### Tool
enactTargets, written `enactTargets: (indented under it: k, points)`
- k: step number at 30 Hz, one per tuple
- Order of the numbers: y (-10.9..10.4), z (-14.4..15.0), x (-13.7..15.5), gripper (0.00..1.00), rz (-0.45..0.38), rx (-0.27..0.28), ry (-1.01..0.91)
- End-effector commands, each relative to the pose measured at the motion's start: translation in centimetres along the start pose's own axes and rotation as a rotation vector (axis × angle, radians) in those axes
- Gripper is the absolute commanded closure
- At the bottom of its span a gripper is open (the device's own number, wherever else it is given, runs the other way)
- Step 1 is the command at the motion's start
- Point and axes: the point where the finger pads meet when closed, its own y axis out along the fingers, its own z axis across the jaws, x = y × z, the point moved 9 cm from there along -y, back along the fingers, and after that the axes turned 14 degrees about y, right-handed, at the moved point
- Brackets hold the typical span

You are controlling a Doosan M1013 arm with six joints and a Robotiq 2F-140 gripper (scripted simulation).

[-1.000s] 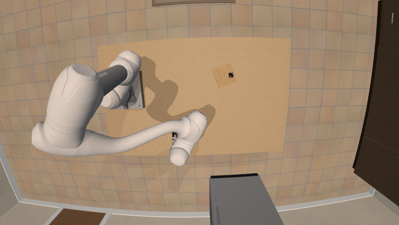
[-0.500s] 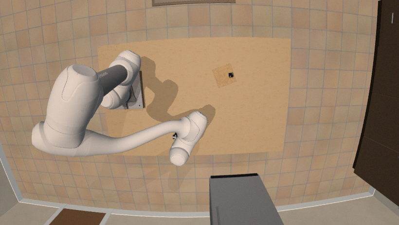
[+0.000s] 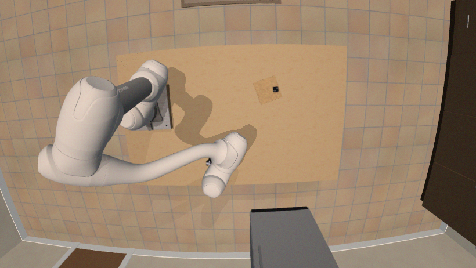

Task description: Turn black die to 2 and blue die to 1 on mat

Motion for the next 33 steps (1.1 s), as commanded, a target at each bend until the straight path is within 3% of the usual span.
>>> enactTargets:
  k: [1, 14, 33]
  points:
    - [0.0, 0.0, 0.0, 0.65, 0.0, 0.0, 0.0]
    - [0.5, 0.0, 0.0, 0.65, 0.0, 0.0, 0.0]
    - [2.9, 0.0, 0.0, 0.65, 0.0, 0.0, 0.0]
